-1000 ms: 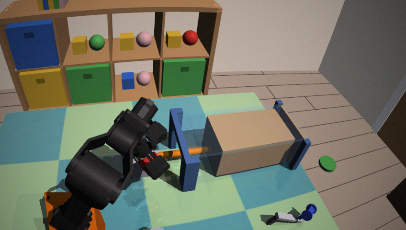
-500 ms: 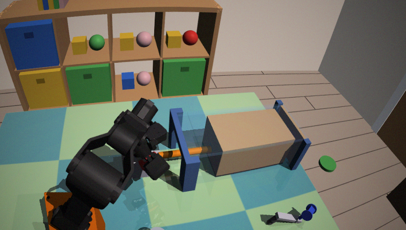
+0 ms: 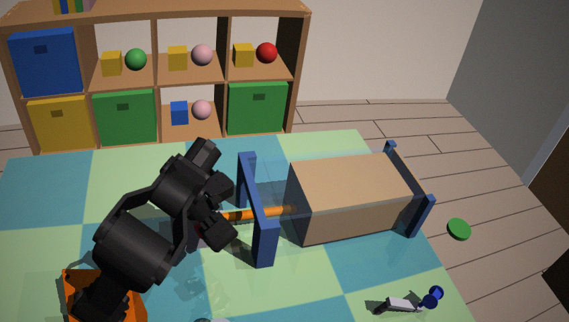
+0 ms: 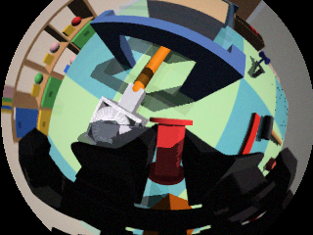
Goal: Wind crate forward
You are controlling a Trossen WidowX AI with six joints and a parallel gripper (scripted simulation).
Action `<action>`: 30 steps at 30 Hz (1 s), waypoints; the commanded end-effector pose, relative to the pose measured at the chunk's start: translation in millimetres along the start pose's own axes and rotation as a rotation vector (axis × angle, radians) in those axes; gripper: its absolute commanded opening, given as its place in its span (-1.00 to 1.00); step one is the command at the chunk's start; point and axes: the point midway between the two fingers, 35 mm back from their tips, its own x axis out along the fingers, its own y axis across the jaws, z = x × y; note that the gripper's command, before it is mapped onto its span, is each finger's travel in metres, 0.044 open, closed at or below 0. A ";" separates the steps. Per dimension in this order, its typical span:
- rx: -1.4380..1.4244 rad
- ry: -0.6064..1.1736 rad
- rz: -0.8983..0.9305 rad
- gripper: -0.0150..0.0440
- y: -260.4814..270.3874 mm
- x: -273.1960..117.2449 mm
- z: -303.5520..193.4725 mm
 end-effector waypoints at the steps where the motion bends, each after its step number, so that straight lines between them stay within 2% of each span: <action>1: -0.010 0.005 -0.005 -0.49 0.1 2.6 -2.2; 30: -0.009 0.004 -0.006 -0.49 2.5 11.7 17.1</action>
